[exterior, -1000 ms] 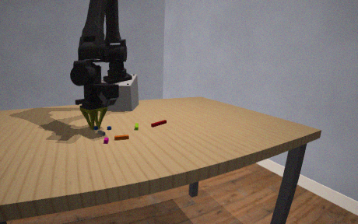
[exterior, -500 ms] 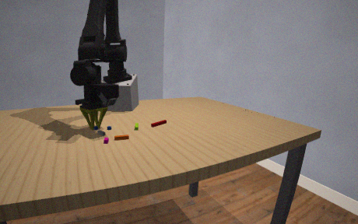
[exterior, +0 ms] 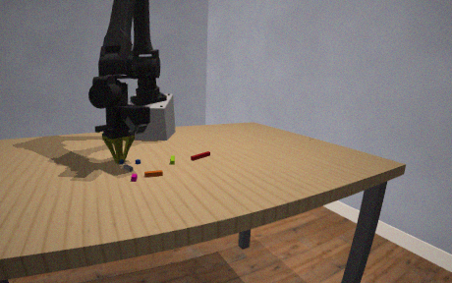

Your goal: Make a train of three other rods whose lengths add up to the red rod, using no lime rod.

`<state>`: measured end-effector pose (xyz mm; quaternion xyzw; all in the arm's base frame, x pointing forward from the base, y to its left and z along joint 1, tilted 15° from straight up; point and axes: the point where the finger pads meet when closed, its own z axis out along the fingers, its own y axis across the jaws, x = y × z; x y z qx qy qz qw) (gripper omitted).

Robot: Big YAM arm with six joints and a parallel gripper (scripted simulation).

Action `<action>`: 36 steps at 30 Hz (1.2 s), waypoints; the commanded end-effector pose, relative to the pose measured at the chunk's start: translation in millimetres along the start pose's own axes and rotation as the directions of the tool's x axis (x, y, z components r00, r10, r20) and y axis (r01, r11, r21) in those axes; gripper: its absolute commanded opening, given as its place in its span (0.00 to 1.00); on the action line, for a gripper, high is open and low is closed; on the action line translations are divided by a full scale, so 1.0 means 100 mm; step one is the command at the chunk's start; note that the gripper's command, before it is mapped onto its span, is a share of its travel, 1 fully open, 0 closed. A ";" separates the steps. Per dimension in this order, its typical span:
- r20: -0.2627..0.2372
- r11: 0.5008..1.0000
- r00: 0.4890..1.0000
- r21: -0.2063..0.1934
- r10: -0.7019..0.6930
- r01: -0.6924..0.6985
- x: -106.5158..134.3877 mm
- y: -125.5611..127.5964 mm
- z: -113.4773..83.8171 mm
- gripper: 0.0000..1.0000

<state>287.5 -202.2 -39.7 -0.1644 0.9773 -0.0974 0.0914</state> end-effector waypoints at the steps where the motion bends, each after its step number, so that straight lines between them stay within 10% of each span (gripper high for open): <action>1: 0.016 1.000 1.000 0.018 0.004 -0.005 -0.06 -0.10 -0.01 0.04; 36: 0.020 1.000 1.000 0.024 0.004 -0.005 -0.07 -0.12 -0.10 0.04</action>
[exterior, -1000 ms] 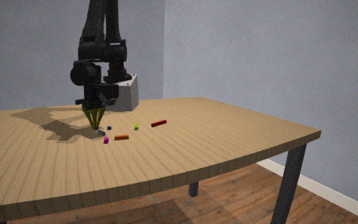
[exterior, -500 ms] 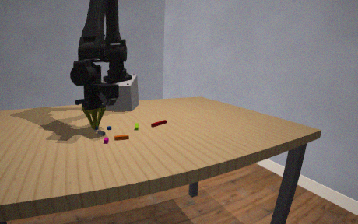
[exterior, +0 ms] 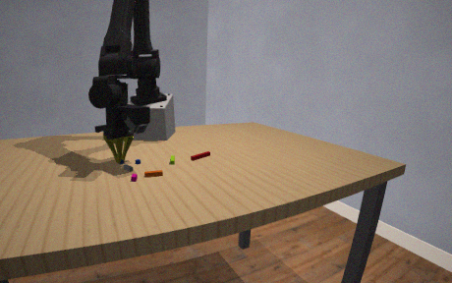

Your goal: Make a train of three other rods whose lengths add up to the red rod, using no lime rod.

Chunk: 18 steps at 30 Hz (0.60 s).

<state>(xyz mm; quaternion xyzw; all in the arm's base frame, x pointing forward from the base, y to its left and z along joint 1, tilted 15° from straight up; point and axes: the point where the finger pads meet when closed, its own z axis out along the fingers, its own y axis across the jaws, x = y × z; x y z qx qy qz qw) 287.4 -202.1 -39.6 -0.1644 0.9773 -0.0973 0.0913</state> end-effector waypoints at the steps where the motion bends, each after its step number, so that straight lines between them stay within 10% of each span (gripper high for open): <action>1: 0.020 1.000 1.000 0.025 0.004 -0.005 -0.08 -0.11 -0.12 0.04; 18: 0.040 0.999 0.999 0.045 -0.001 -0.001 -0.18 -0.19 -1.10 0.04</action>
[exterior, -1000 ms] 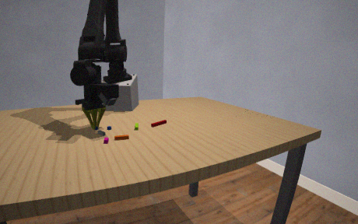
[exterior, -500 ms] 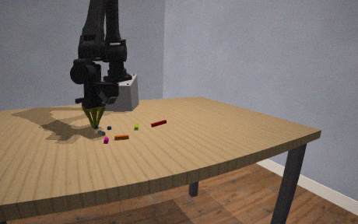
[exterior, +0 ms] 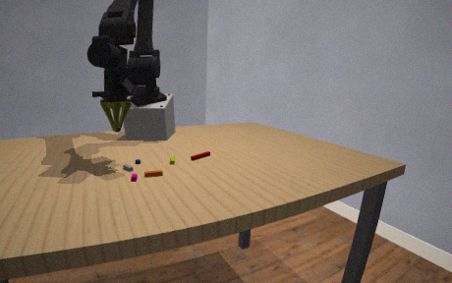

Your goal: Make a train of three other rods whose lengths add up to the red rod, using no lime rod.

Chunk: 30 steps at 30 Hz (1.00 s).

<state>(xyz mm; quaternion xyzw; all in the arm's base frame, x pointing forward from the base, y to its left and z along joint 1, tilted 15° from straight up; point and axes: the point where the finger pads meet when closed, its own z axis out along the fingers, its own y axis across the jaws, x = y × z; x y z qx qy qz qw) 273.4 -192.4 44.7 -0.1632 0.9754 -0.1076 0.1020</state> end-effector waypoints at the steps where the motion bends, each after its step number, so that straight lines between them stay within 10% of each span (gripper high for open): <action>1: 0.022 1.000 1.000 0.022 -0.003 0.002 -0.16 -0.14 -0.28 0.04; 5: -0.017 1.000 1.000 -0.030 -0.005 0.004 -0.03 0.05 -0.14 0.04; 15: -0.001 1.000 1.000 -0.008 0.001 -0.001 -0.08 -0.01 -0.20 0.04; 30: -0.003 0.980 0.980 -0.017 0.197 -0.197 -0.82 0.30 -0.20 0.04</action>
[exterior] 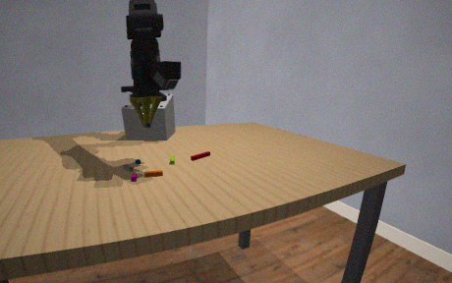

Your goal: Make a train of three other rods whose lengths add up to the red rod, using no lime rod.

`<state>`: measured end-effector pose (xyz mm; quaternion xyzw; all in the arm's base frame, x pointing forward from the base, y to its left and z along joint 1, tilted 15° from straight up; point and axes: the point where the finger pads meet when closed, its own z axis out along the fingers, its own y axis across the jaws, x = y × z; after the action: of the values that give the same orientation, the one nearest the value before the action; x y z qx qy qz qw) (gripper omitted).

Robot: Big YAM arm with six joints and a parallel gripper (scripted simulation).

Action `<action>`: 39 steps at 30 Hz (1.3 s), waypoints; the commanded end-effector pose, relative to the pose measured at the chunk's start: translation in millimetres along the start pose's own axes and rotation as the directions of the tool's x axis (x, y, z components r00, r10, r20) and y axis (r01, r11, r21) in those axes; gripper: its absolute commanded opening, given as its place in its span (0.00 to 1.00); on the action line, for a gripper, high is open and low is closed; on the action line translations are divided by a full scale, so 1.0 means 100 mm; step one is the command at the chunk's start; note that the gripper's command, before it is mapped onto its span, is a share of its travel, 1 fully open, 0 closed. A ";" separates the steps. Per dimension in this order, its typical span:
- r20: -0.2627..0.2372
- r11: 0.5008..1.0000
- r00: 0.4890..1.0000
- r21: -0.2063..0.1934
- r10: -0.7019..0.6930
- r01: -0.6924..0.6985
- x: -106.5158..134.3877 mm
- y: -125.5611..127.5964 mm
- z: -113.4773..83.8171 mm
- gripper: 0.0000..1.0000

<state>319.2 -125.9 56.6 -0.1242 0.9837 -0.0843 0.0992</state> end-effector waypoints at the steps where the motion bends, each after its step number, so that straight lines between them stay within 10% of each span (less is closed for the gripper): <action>1: 0.007 0.990 0.991 0.026 0.137 -0.137 -0.11 -0.20 -0.08 0.04; 8: 0.015 0.963 0.963 0.016 0.268 -0.268 -0.62 0.35 -0.07 0.04; 13: 0.012 0.957 0.957 0.022 0.290 -0.290 -0.58 0.27 -0.06 0.04; 19: 0.029 0.905 0.905 0.012 0.424 -0.425 -1.02 0.99 -0.09 0.04; 39: 0.035 0.890 0.890 0.009 0.455 -0.456 -1.08 1.10 -0.08 0.04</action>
<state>375.0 2.8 49.5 0.1058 0.9852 -0.0685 0.1157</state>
